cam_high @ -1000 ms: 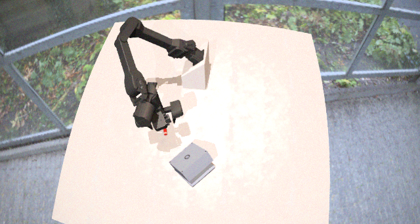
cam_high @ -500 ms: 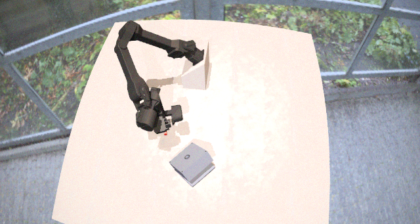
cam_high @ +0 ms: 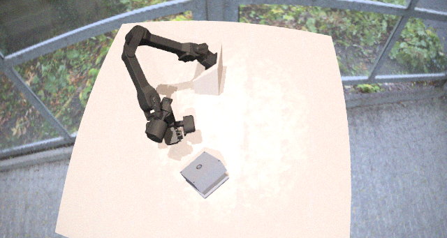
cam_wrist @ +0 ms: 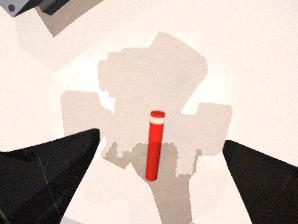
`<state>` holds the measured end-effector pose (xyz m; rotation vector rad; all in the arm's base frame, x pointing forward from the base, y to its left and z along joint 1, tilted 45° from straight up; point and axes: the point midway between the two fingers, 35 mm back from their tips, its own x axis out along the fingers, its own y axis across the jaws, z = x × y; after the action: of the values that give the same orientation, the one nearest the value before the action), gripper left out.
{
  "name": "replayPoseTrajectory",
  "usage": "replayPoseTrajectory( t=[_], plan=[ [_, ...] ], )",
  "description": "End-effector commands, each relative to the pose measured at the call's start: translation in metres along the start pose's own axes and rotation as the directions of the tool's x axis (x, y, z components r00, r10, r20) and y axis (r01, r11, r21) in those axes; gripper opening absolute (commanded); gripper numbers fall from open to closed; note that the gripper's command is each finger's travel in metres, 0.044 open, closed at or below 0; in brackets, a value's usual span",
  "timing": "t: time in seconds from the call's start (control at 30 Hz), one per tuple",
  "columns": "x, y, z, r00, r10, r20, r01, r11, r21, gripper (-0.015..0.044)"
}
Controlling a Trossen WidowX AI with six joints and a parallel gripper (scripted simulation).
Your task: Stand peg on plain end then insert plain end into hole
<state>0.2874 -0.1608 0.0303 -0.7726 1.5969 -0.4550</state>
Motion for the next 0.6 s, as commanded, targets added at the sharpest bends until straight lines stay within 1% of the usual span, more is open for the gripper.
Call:
replayPoseTrajectory(
  t=[0.0,0.57],
  plan=[
    [0.009,0.003,-0.002,1.000,0.007,-0.012,-0.007,1.000,-0.013,0.0440],
    [0.036,0.003,-0.004,1.000,0.004,-0.013,-0.004,1.000,-0.013,0.0440]
  ],
)
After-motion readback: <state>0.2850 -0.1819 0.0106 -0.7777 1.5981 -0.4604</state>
